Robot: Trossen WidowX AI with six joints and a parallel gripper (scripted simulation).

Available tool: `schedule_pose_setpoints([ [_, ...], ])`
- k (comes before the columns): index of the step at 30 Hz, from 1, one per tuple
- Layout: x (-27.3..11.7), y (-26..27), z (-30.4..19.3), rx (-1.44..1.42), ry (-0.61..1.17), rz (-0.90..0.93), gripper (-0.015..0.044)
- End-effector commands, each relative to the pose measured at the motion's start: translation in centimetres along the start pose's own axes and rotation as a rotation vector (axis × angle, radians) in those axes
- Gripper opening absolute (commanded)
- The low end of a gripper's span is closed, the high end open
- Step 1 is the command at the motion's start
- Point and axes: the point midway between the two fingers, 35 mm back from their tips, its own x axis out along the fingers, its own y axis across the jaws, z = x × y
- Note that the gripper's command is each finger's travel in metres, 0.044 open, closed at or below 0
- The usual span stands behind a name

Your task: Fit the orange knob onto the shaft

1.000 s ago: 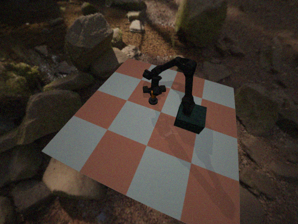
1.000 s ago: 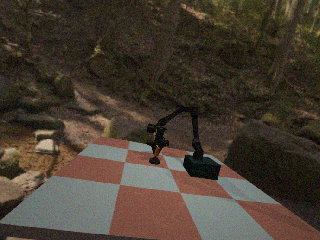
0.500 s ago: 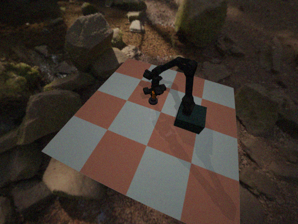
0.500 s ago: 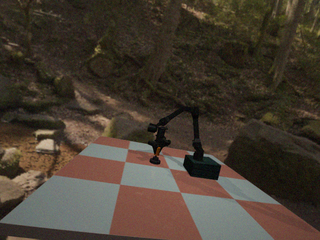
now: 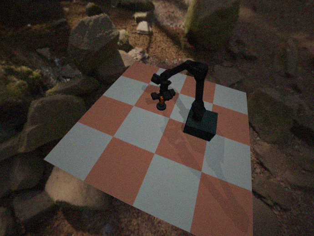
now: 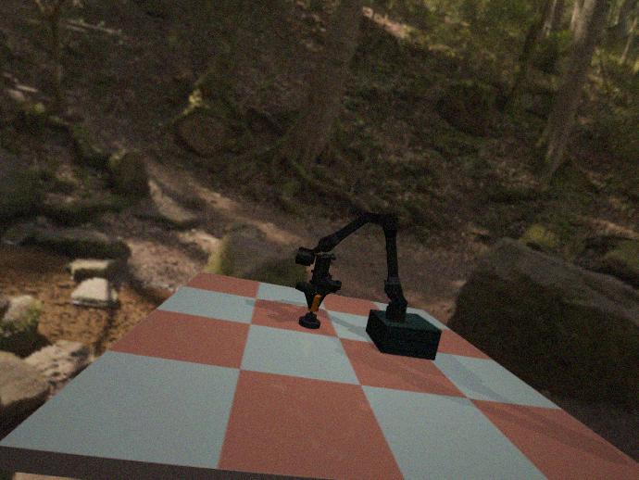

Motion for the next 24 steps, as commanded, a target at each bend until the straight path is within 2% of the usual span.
schedule_pose_setpoints([
  [1,0.01,-0.14,-0.13,-0.004,0.004,-0.006,0.0000],
  [11,-0.44,-0.23,-0.28,-0.013,0.004,-0.006,0.0000],
  [17,-0.63,-0.33,-0.44,-0.203,0.005,-0.006,0.0000],
  [24,-0.55,-0.55,-0.75,-0.213,0.005,-0.006,0.0000],
])
